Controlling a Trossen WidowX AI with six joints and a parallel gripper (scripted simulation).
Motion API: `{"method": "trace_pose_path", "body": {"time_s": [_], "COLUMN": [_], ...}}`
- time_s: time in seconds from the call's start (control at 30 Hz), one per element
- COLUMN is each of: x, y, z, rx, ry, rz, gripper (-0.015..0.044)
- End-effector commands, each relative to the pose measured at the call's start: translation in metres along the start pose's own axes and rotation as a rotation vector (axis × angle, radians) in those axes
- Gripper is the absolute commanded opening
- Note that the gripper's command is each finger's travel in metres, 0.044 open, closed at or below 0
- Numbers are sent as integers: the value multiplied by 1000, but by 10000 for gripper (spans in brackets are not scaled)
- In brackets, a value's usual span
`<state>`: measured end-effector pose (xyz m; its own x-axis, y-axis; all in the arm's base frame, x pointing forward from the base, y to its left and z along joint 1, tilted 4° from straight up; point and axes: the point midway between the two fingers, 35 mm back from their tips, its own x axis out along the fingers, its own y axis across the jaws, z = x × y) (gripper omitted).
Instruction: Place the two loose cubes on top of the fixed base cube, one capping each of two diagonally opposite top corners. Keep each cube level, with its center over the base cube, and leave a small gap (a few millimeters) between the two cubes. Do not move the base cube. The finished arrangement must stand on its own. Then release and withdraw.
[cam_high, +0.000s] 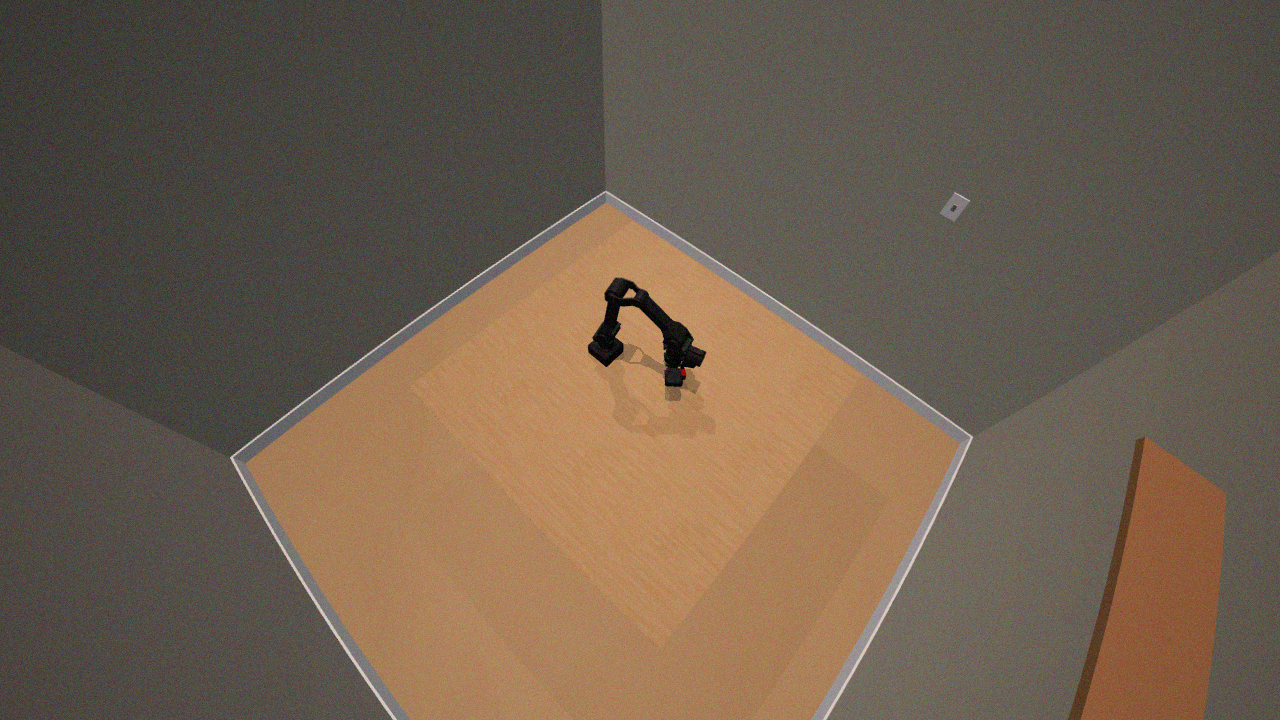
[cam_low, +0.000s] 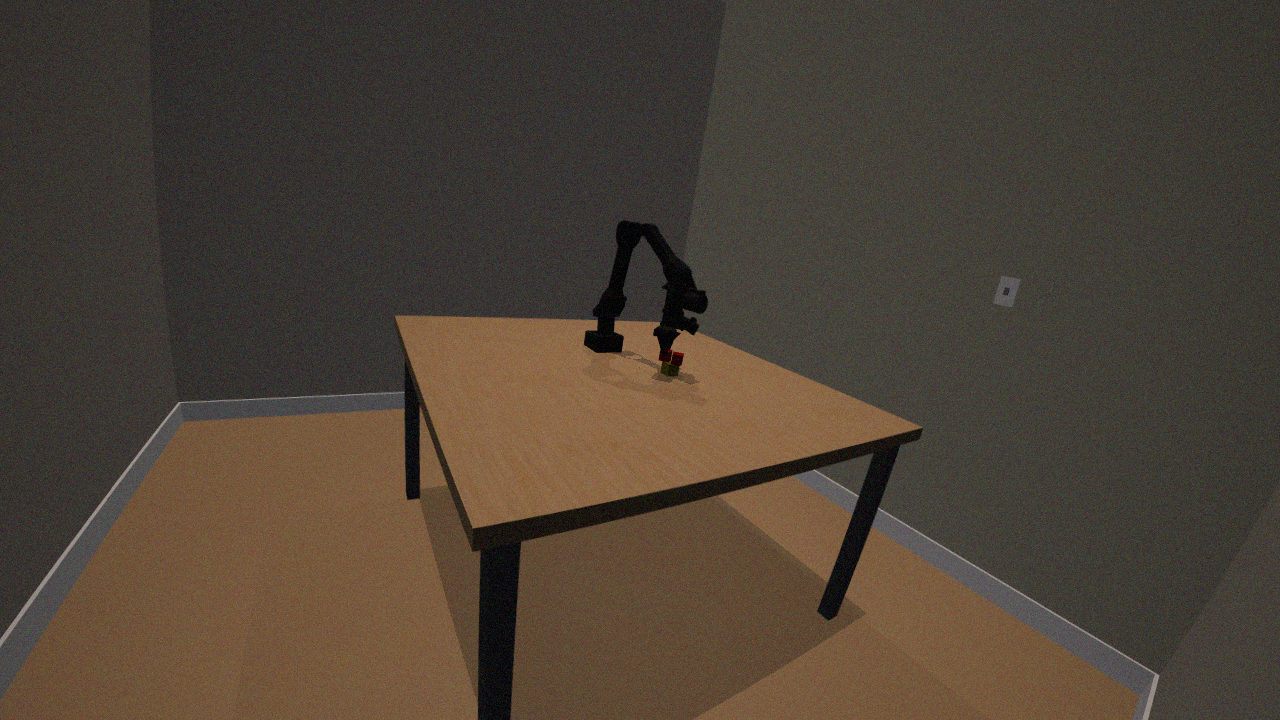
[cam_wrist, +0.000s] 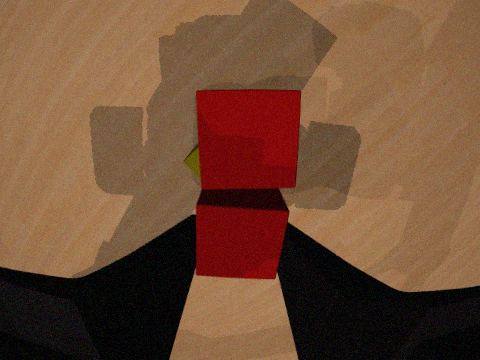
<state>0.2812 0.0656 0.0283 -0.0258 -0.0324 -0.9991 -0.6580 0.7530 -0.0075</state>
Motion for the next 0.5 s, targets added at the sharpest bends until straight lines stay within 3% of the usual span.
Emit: {"method": "trace_pose_path", "body": {"time_s": [0.0,0.07,0.47], "x": [0,0,-13], "y": [0,0,0], "z": [1,1,0], "rx": [5,5,0], "ry": [-3,-3,0], "rz": [2,2,0], "gripper": [157,205,205]}}
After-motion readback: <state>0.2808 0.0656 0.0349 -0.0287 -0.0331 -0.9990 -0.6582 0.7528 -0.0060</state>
